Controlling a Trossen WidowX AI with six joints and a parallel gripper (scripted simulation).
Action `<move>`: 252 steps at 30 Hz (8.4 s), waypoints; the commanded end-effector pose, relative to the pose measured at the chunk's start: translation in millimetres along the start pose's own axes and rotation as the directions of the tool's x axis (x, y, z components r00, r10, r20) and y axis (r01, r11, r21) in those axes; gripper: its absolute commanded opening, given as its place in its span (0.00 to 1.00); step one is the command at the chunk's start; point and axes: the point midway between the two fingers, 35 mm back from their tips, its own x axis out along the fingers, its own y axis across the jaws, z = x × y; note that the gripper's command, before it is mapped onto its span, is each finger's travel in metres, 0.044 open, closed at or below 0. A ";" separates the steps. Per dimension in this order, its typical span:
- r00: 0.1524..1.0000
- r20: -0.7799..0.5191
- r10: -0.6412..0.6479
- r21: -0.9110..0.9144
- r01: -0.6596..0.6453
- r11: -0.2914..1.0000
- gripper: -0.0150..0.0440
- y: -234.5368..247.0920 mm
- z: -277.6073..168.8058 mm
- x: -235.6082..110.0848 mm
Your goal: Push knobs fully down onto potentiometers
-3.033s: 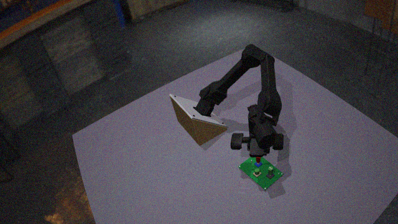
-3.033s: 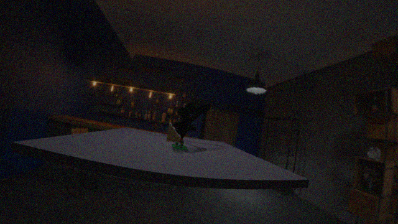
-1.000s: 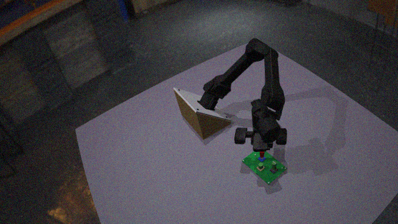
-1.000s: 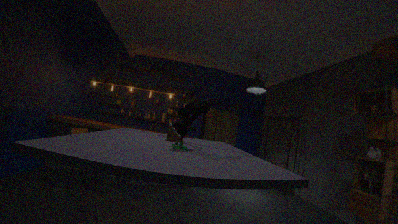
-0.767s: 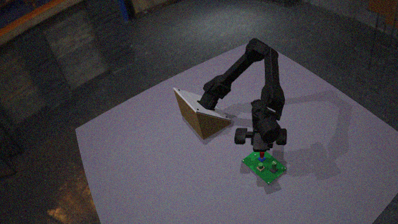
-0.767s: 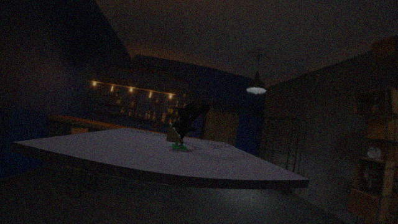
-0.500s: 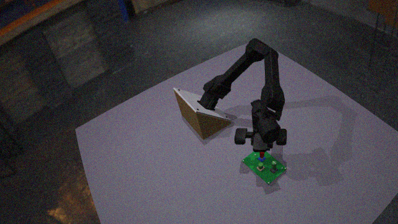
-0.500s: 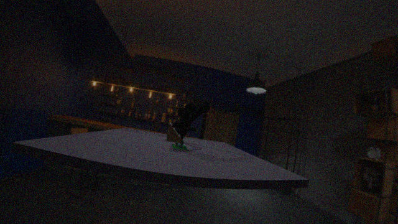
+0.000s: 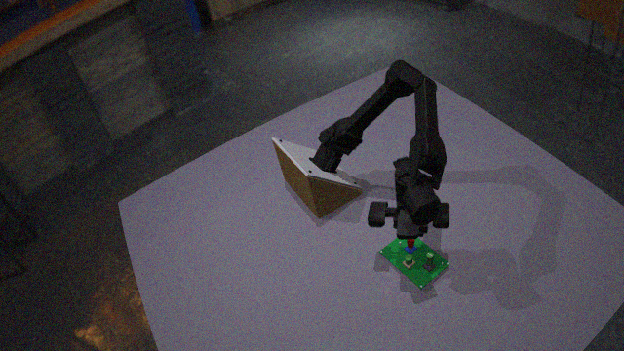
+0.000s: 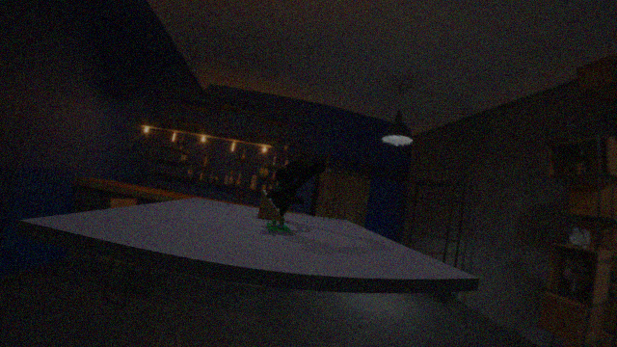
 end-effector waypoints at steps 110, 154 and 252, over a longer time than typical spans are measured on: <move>1.000 -0.009 -0.003 -0.012 0.003 1.000 0.25 2.6 -0.5 10.8; 0.999 0.046 0.024 -0.472 0.000 0.881 0.25 33.2 25.7 -34.4; 1.000 -0.007 -0.002 -0.991 -0.006 0.135 0.25 56.1 53.4 -8.9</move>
